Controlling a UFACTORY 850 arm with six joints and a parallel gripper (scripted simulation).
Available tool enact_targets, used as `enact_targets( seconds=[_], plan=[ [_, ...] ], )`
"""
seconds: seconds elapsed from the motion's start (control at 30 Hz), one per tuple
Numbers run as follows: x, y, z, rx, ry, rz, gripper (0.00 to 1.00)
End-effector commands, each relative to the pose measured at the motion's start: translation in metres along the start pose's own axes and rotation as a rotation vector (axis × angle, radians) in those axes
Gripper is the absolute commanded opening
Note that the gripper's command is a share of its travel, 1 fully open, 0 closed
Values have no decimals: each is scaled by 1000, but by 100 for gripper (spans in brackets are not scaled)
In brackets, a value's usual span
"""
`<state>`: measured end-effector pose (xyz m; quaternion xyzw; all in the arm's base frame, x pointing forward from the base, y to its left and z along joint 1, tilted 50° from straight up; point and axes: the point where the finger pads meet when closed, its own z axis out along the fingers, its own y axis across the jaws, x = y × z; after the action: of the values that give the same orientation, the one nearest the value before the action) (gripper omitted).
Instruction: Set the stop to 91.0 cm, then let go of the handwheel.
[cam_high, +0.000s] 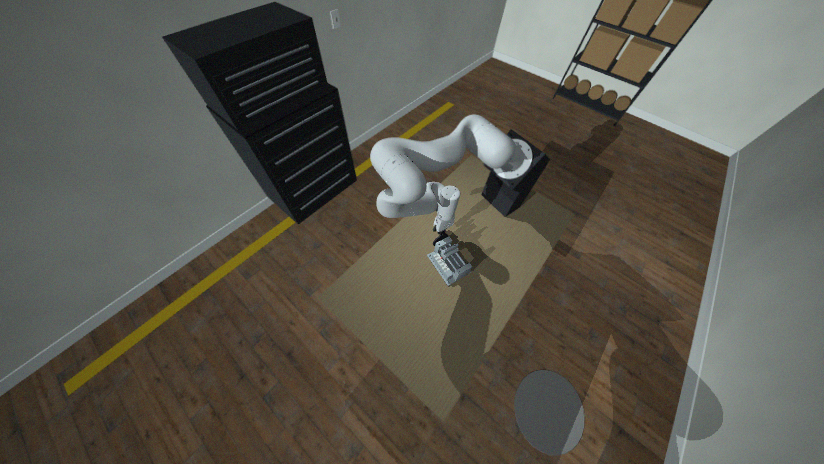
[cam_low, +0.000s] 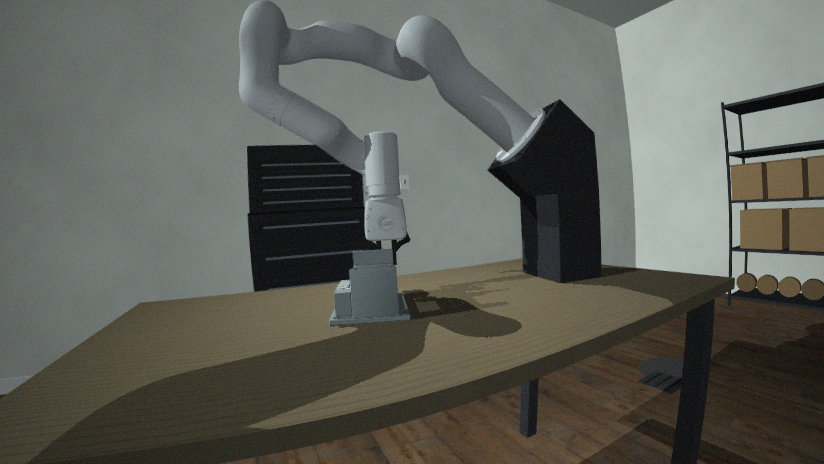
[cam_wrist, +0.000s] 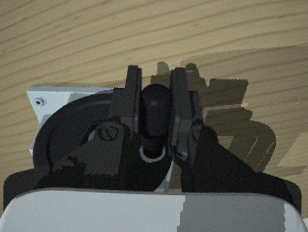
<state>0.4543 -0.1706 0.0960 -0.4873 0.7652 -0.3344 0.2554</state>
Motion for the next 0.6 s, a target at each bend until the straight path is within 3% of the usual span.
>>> enact_targets(
  seconds=[0.0,0.57],
  plan=[
    [0,1,5,1,0,0,6],
    [0,-4,24,1,0,0,6]
  ],
)
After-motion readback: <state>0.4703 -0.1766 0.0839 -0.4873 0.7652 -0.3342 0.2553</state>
